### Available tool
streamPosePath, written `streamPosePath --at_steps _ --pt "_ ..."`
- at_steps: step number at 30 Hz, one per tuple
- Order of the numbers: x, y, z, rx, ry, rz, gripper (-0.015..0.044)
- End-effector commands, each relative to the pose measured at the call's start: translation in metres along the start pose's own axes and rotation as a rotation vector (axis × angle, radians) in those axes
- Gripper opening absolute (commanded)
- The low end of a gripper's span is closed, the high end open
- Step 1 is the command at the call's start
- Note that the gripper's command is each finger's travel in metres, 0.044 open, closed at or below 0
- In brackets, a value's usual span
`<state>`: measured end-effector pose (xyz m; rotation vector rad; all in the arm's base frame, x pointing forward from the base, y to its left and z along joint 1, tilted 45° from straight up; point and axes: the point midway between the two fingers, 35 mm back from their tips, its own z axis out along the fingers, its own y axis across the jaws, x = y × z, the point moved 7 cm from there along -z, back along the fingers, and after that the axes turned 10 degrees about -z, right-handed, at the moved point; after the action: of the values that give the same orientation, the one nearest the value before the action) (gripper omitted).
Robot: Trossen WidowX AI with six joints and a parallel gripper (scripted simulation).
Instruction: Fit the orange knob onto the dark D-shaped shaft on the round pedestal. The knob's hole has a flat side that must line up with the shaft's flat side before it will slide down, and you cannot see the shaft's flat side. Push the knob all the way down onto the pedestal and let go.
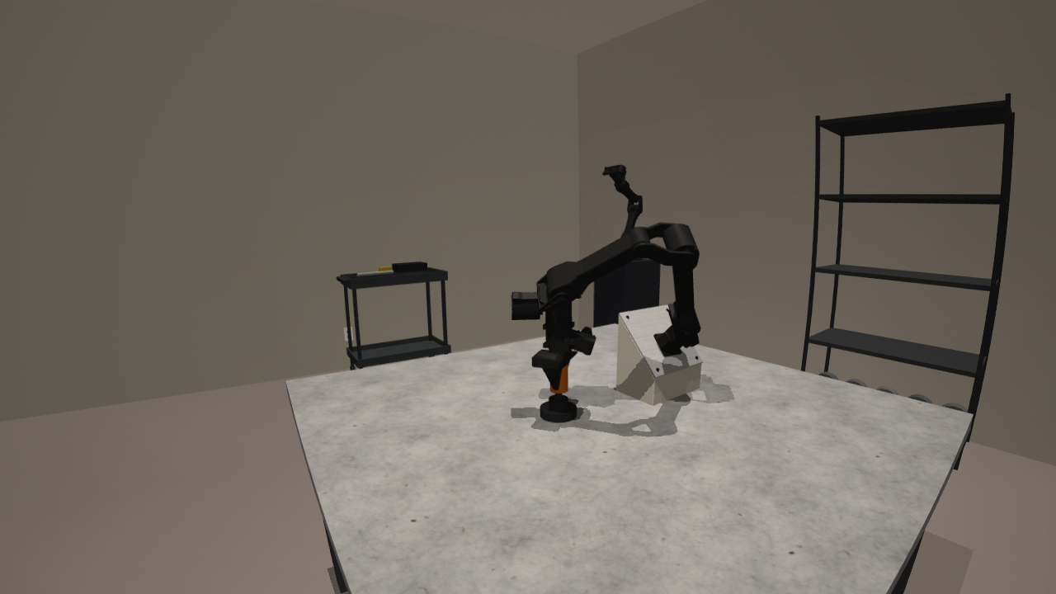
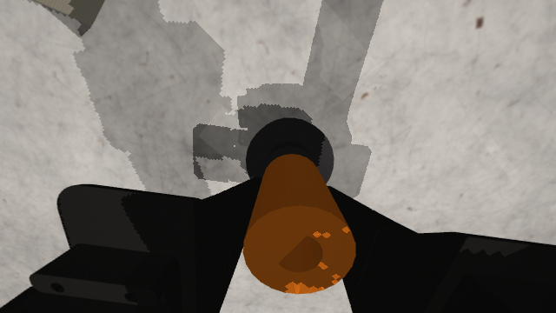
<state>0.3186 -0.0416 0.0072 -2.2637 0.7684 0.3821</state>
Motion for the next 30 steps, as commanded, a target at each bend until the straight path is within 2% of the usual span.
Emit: streamPosePath --at_steps 1,6,30 --pt "0.0016 -0.0006 -0.003 0.001 0.006 -0.053 0.0" --pt "0.0025 0.0 -0.0019 0.0 0.006 -0.208 0.0" --pt "0.0008 0.0003 0.002 0.0 0.006 -0.208 0.0"
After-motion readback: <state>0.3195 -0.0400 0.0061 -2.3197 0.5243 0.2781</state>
